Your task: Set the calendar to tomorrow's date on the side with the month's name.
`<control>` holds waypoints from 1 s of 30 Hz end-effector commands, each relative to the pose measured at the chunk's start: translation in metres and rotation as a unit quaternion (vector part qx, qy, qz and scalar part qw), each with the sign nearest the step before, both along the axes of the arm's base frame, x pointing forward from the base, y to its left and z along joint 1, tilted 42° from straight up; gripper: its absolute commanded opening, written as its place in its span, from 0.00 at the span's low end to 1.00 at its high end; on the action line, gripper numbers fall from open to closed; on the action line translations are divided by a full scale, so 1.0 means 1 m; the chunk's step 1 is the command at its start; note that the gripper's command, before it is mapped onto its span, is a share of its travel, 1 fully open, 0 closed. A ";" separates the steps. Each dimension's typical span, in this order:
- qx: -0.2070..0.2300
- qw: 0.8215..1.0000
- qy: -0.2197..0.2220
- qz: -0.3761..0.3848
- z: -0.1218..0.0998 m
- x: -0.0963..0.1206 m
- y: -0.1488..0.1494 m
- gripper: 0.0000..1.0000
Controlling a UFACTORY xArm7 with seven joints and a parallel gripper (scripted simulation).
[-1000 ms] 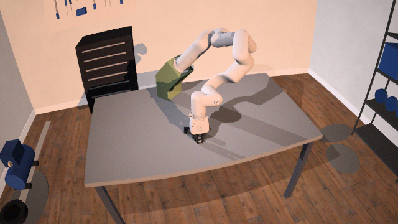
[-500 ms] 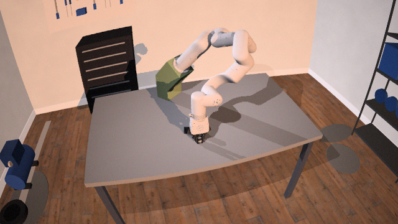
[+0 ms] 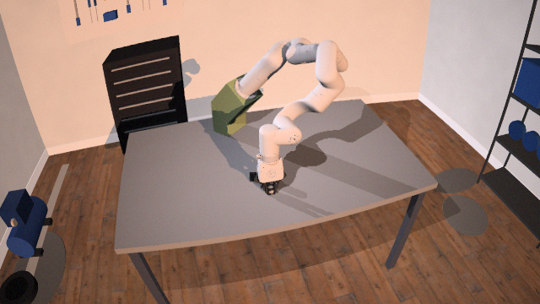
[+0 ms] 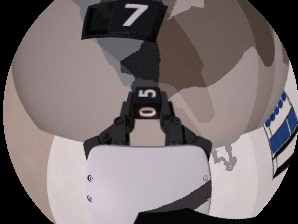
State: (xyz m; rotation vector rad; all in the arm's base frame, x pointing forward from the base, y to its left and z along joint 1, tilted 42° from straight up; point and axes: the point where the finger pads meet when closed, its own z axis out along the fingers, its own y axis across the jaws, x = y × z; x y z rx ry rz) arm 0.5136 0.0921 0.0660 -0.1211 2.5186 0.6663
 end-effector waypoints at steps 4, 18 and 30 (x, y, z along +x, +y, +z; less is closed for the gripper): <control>0.000 1.000 -0.001 -0.001 0.001 0.001 -0.001 0.29; 0.000 1.000 -0.001 -0.001 0.001 0.001 -0.001 0.29; 0.000 1.000 -0.001 -0.001 0.001 0.001 -0.001 0.33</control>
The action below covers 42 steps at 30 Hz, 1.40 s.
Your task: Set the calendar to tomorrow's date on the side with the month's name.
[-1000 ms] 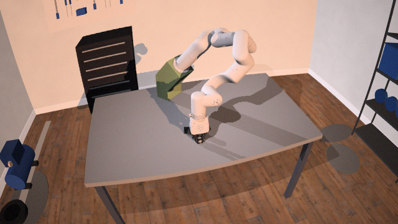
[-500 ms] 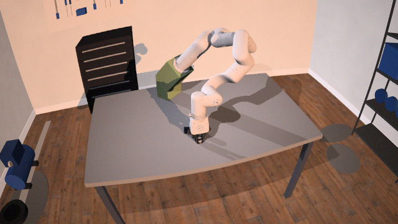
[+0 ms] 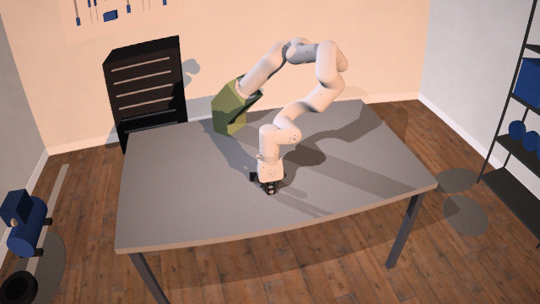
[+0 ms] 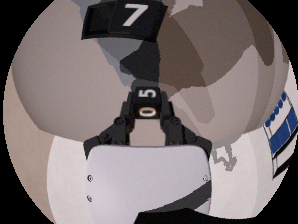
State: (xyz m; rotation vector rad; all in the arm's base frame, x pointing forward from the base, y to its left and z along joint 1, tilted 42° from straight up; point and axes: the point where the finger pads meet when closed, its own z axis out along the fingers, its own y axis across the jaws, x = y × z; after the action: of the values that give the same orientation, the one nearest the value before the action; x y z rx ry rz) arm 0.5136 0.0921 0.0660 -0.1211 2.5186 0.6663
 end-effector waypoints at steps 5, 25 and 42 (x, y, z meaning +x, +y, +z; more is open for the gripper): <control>0.000 1.000 -0.001 -0.001 0.001 0.001 -0.001 0.41; 0.000 1.000 -0.001 -0.001 0.005 -0.002 -0.004 0.49; 0.000 1.000 -0.001 -0.001 0.062 -0.039 -0.041 0.49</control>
State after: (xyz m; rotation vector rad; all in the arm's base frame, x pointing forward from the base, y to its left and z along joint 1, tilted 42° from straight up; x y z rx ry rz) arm 0.4856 0.0588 0.1092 -0.1217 2.5093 0.6883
